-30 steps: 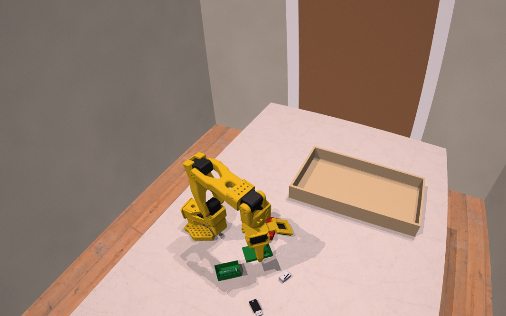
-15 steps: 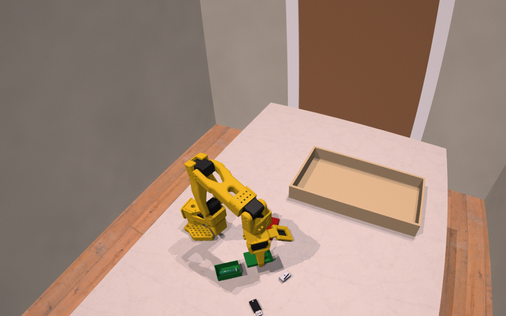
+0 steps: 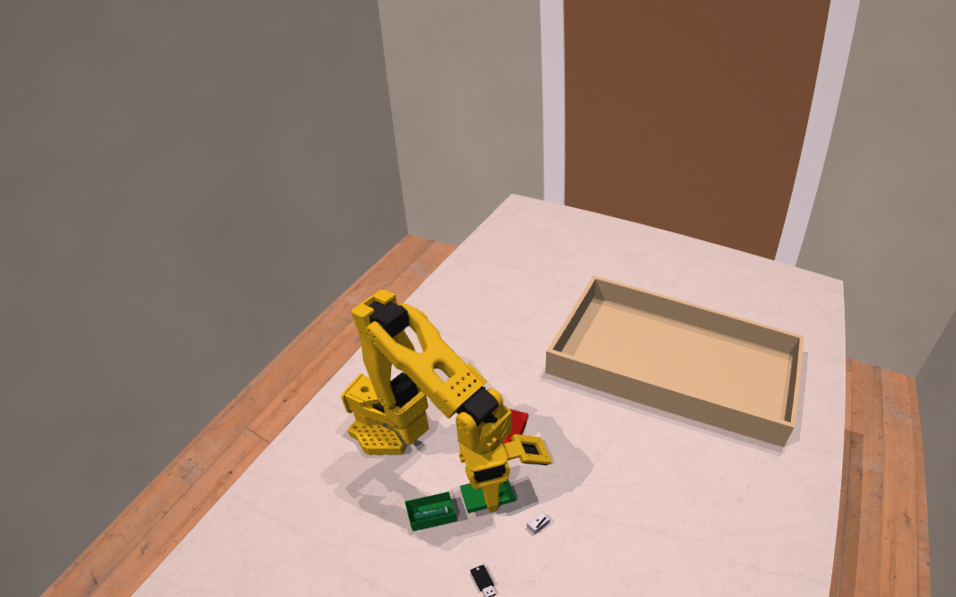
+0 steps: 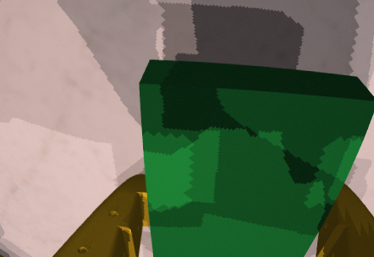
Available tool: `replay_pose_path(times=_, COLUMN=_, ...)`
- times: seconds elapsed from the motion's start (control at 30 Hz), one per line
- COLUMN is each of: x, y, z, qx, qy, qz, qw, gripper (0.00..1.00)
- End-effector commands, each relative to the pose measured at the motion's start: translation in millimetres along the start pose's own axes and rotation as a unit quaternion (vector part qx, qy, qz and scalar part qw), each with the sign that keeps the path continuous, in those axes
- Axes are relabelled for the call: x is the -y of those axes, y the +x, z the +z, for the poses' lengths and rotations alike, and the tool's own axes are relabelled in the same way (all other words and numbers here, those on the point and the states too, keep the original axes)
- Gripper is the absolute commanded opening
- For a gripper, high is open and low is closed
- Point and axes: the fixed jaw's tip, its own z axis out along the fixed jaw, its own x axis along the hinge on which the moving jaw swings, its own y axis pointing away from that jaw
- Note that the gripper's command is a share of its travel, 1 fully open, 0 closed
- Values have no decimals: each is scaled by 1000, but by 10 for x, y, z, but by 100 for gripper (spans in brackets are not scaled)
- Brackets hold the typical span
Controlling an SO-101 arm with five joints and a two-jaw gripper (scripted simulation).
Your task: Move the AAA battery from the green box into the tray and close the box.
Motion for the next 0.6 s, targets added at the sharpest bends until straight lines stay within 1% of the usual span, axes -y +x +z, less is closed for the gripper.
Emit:
replay_pose_path(times=0.0, x=10, y=-25, z=11, qx=6, qy=7, qz=-1, qw=1000, gripper=22)
replay_pose_path(times=0.23, x=4, y=-21, z=47, qx=6, qy=7, qz=-1, qw=1000, gripper=22)
replay_pose_path(times=0.57, x=3, y=-21, z=52, qx=6, qy=7, qz=-1, qw=1000, gripper=22)
